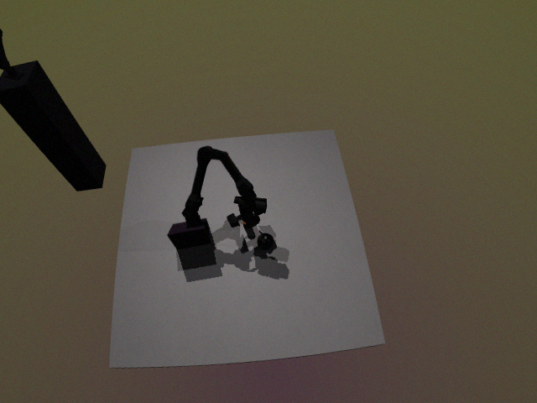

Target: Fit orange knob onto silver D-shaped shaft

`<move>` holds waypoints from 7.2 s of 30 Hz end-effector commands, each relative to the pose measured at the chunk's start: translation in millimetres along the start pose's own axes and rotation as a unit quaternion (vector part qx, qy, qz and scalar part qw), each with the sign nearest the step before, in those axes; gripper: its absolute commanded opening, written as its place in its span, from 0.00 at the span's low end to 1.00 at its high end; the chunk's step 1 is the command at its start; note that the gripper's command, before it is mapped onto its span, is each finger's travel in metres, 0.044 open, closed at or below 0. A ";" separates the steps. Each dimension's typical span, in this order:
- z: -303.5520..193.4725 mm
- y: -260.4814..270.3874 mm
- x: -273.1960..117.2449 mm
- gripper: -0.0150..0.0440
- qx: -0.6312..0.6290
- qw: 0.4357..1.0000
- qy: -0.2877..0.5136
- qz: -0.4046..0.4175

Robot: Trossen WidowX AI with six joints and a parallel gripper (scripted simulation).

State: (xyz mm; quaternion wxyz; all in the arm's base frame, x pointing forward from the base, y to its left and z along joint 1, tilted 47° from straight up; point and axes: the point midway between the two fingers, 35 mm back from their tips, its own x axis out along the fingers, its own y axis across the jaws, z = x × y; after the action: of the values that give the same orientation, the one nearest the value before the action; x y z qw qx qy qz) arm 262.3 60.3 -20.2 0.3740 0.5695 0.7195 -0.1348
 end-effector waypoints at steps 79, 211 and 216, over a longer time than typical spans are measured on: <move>-13.2 7.1 -105.8 0.25 0.007 0.998 0.004 0.067; -49.7 45.0 -8.0 0.25 0.005 1.000 0.001 0.008; -49.0 46.8 16.6 0.25 0.004 1.000 0.003 0.004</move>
State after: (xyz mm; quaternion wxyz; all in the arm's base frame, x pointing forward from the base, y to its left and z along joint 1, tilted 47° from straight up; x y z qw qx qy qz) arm 286.7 109.7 20.3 0.3735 0.5737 0.7166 -0.1331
